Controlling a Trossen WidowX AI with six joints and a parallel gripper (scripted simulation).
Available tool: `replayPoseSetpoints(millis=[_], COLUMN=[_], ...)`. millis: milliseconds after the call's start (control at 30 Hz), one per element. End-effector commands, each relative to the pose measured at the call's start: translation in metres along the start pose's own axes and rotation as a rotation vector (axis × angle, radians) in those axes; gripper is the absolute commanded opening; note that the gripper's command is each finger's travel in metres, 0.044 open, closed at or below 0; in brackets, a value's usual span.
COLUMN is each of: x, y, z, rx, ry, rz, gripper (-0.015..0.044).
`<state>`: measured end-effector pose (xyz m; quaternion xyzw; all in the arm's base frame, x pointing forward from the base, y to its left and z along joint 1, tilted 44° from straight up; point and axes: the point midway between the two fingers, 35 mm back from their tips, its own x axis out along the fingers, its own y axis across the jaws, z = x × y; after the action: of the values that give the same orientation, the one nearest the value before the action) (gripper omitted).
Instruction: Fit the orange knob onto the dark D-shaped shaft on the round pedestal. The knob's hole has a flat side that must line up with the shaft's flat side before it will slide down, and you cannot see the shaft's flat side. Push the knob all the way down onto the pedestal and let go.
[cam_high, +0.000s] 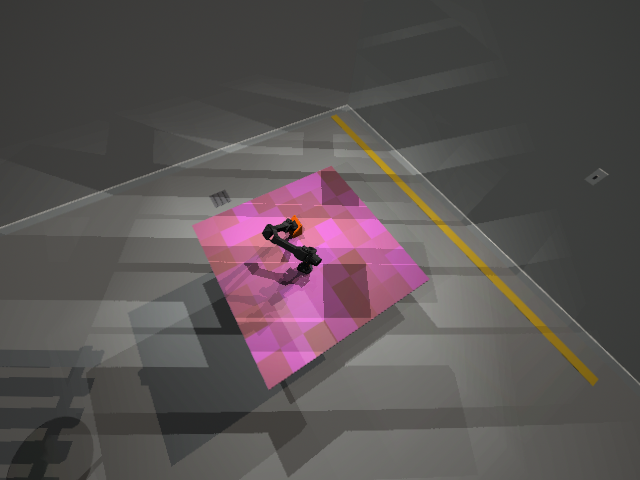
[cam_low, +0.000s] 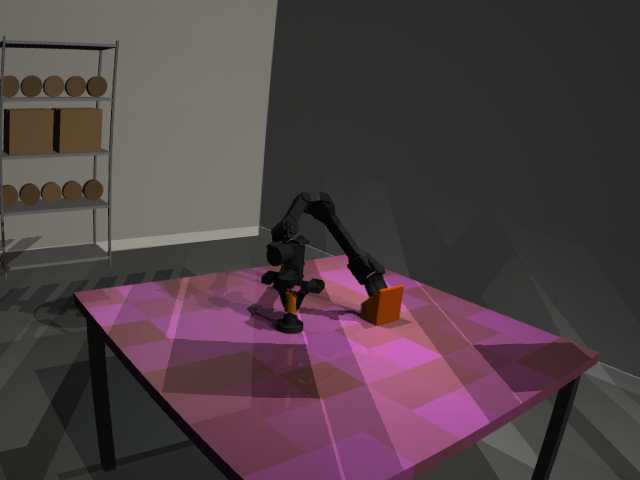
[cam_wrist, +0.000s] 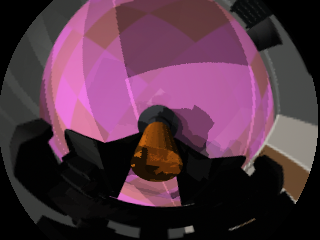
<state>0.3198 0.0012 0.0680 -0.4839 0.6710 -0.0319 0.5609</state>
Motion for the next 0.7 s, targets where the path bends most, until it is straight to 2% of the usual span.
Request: replayPoseSetpoints(millis=[0,667], x=[0.0006,-0.0043], y=[0.0002,-0.0006], z=[0.0004,0.0], rx=[-0.006,-0.032], ry=[0.0,0.0], rz=[-0.002,-0.002], gripper=[0.0,0.0])
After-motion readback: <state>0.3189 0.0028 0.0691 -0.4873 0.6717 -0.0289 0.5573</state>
